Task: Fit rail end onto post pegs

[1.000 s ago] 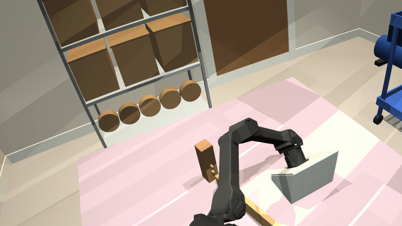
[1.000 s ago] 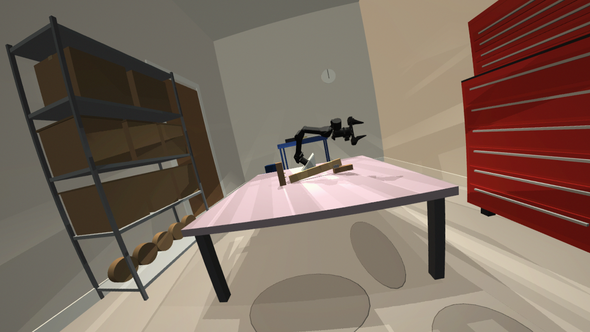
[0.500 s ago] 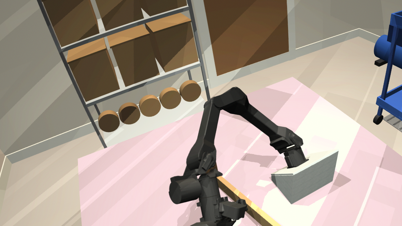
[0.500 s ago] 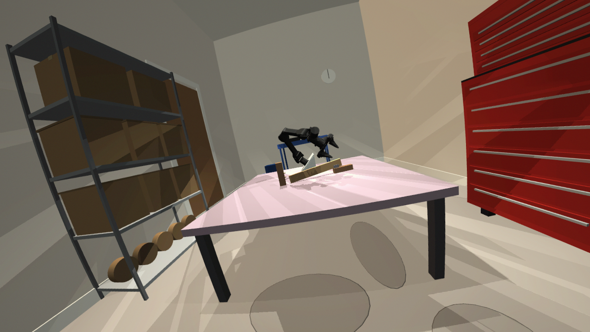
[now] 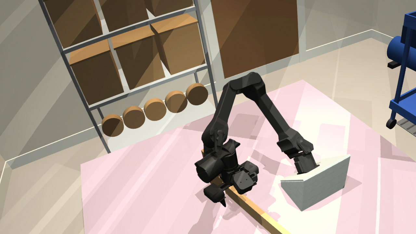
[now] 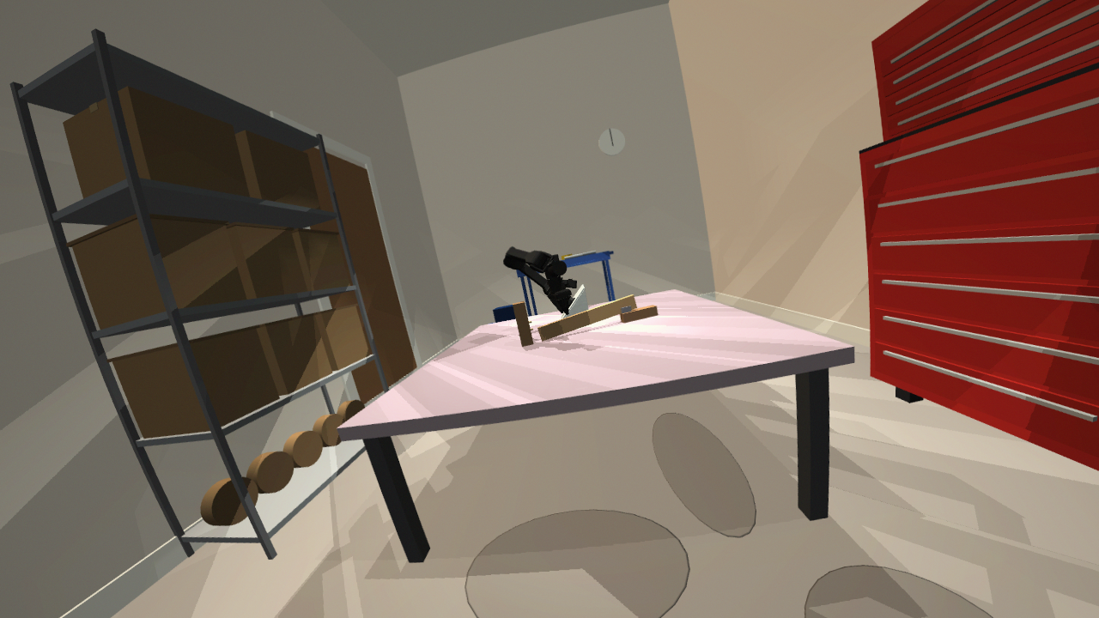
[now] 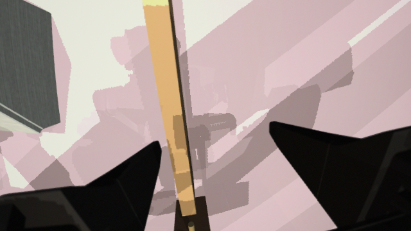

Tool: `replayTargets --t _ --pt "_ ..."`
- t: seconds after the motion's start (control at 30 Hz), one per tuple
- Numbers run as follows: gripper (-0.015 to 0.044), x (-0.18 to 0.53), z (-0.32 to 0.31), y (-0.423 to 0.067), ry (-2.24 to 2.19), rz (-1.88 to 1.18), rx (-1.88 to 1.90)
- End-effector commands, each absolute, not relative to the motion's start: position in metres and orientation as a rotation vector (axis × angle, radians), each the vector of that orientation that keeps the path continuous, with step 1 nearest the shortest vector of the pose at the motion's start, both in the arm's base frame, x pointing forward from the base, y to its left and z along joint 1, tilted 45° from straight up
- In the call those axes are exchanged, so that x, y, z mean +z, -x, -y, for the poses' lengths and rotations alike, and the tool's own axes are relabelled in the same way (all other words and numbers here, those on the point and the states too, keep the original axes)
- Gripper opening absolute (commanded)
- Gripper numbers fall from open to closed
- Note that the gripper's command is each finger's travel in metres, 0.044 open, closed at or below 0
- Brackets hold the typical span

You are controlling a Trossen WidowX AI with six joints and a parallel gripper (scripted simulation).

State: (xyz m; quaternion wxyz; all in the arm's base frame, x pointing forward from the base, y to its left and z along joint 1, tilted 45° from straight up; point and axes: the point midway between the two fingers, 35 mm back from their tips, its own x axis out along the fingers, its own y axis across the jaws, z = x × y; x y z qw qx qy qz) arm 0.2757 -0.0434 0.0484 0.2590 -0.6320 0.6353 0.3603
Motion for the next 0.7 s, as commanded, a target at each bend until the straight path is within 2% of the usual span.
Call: replayTargets --t 0.0,0.67 --pt "0.044 0.064 0.065 -0.248 1.7 -1.852 0.858" --pt "0.044 0.048 0.082 -0.244 1.698 -1.857 0.852"
